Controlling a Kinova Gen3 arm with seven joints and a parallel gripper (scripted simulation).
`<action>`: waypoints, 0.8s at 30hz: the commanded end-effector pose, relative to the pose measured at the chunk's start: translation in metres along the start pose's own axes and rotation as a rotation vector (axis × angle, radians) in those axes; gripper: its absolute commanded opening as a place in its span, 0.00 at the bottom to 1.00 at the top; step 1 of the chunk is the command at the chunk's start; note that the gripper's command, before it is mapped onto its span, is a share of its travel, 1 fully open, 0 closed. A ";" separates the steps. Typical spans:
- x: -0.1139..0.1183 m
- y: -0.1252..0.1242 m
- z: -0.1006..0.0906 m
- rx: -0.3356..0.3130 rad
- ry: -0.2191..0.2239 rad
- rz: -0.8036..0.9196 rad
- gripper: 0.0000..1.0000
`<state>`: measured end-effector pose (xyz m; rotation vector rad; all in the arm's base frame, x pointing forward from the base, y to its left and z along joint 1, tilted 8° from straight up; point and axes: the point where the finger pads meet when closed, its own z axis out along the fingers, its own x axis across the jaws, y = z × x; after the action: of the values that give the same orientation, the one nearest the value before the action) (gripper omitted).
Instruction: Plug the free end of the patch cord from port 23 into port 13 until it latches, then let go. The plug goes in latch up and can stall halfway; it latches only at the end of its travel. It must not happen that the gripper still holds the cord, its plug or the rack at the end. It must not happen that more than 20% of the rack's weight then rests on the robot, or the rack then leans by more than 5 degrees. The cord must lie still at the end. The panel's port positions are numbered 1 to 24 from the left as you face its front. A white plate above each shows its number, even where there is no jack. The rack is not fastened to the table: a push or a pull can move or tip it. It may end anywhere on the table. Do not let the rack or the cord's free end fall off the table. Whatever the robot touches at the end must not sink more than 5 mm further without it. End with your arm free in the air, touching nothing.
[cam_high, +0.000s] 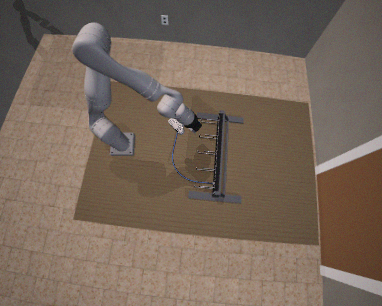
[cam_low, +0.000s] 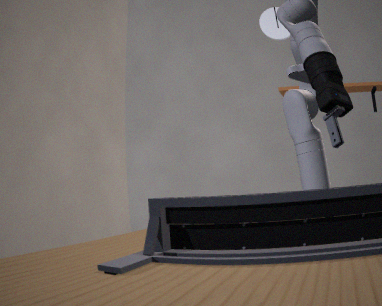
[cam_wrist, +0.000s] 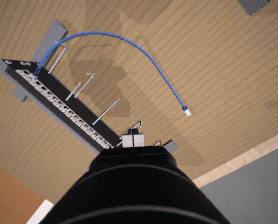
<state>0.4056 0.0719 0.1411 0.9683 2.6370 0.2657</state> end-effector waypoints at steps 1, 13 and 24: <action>0.034 0.004 0.023 0.079 0.045 -0.139 0.00; 0.135 -0.013 0.066 0.296 0.224 -0.548 0.00; 0.147 -0.019 0.071 0.329 0.247 -0.602 0.00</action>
<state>0.3135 0.1588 0.0363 0.1867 3.1091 -0.2081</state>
